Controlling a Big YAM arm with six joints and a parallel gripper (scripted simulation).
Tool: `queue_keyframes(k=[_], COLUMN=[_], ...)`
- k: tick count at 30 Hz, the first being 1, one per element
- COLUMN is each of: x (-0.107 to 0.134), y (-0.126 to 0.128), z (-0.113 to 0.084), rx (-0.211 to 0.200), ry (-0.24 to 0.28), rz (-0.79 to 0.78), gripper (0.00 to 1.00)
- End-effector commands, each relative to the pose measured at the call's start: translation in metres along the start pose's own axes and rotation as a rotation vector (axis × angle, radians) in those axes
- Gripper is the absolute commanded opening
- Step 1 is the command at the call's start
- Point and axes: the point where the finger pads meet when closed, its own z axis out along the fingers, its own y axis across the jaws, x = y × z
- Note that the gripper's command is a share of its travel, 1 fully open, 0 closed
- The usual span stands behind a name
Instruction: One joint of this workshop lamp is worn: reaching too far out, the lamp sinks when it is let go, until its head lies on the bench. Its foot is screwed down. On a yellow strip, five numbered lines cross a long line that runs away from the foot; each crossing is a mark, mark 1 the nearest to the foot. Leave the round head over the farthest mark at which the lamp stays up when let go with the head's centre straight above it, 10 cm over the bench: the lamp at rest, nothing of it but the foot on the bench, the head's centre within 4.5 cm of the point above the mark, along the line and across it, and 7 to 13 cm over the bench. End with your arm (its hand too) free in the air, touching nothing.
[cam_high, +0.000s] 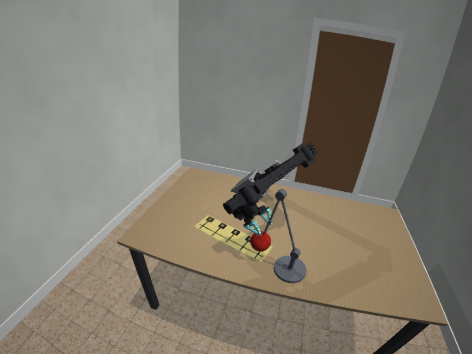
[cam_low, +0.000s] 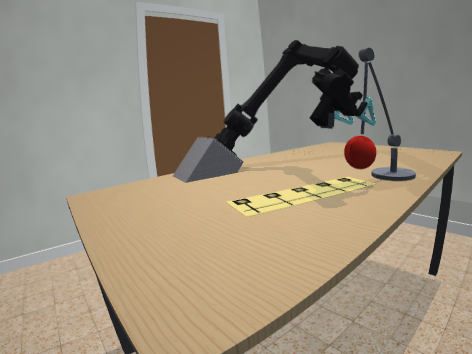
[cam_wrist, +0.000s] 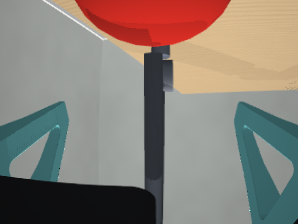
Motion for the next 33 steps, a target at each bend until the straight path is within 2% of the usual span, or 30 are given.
queue_keyframes(k=[1,12,33], x=[0.0127,0.0036,0.0034], y=[0.0004,0.001,0.0009], z=[-0.0014,-0.0026,-0.0026], rx=[-0.004,-0.005,-0.005], ry=[0.003,0.001,0.001], rz=[-0.026,-0.008,-0.008], gripper=[1.0,1.0,1.0])
